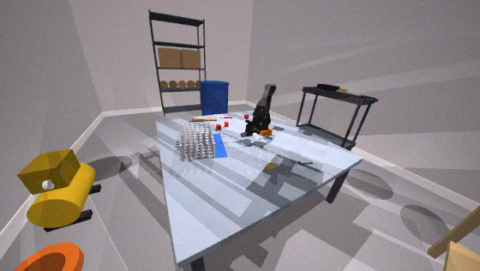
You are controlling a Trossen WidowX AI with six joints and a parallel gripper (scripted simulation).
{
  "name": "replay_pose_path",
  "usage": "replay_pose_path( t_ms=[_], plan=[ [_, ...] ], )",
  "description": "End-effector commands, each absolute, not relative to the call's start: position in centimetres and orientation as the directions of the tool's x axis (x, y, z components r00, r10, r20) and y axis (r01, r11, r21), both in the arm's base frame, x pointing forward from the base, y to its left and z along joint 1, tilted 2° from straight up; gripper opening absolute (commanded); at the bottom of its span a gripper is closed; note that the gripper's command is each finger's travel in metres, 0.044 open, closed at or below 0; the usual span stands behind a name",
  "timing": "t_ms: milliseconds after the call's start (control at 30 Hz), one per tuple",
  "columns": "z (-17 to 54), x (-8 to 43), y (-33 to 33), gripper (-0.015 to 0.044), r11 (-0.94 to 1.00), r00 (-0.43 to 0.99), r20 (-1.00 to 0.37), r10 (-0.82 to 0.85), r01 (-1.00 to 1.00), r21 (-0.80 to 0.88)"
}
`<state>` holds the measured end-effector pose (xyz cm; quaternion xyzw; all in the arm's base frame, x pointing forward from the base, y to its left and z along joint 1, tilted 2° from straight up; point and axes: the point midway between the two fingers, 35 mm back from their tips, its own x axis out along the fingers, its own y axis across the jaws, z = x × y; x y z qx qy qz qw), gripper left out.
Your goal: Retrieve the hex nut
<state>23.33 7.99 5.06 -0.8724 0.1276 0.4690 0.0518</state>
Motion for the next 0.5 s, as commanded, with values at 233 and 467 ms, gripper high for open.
replay_pose_path(
  t_ms=[233, 467],
  plan=[
    [10.7, 24.2, 8.5, 0.0000, -0.960, 0.550, -0.819, -0.166, -0.279, 0.008],
    [14.2, 24.0, 8.4, 0.0000, -0.960, 0.550, -0.819, -0.167, -0.279, 0.008]
  ],
)
